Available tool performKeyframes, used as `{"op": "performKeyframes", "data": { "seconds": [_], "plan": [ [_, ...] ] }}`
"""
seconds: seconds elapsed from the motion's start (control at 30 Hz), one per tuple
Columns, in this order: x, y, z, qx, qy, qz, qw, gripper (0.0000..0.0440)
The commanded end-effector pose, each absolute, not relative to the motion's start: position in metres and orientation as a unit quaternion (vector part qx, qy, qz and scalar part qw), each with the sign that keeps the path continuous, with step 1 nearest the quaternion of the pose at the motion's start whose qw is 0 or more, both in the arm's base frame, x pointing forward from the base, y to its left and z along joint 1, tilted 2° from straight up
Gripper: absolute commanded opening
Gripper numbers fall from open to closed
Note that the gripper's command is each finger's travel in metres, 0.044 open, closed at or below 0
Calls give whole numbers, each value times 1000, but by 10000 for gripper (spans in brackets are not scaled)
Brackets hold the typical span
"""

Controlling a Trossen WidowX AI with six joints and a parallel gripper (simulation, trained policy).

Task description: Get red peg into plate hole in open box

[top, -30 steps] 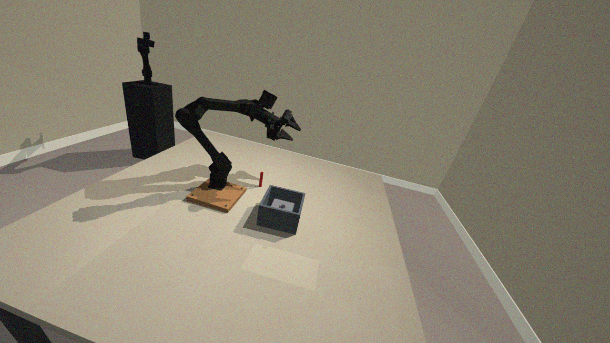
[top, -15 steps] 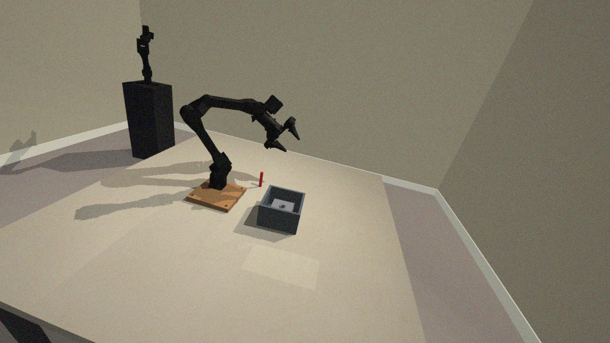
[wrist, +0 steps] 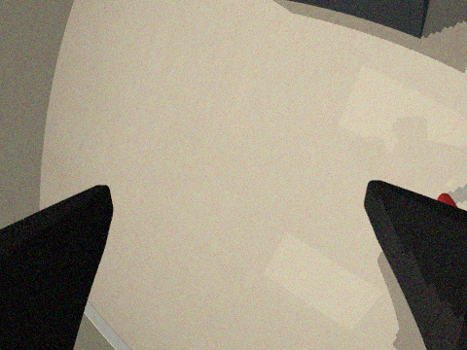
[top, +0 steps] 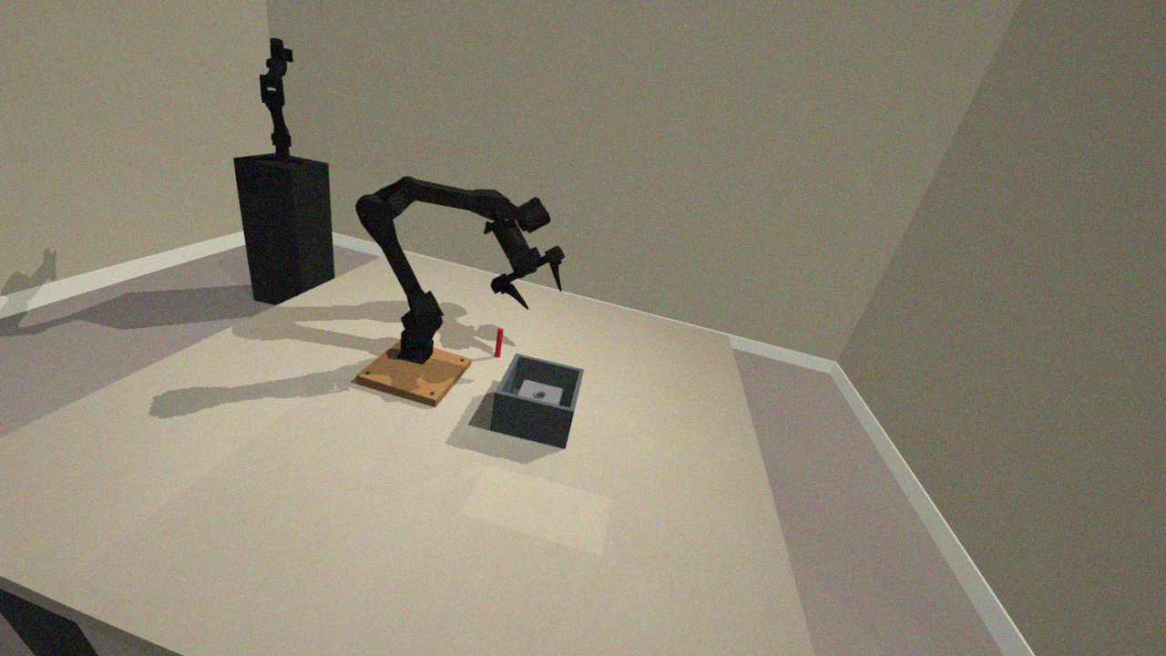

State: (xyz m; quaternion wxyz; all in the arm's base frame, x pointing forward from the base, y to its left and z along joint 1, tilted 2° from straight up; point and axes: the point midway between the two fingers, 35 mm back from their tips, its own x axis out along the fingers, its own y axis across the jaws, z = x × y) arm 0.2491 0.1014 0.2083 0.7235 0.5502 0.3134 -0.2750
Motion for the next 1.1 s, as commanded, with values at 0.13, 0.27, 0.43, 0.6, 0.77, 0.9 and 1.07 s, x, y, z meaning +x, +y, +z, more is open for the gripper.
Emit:
{"op": "performKeyframes", "data": {
  "seconds": [0.13,0.27,0.43,0.6,0.77,0.9,1.07],
  "plan": [
    [235,92,186,461,388,-308,736,440],
    [227,89,173,422,425,-325,732,440],
    [219,85,160,387,460,-338,724,440],
    [212,84,149,365,484,-346,716,440],
    [207,83,135,351,502,-351,708,440],
    [203,84,116,345,514,-354,701,440],
    [200,87,89,348,524,-353,693,440]
  ]
}}
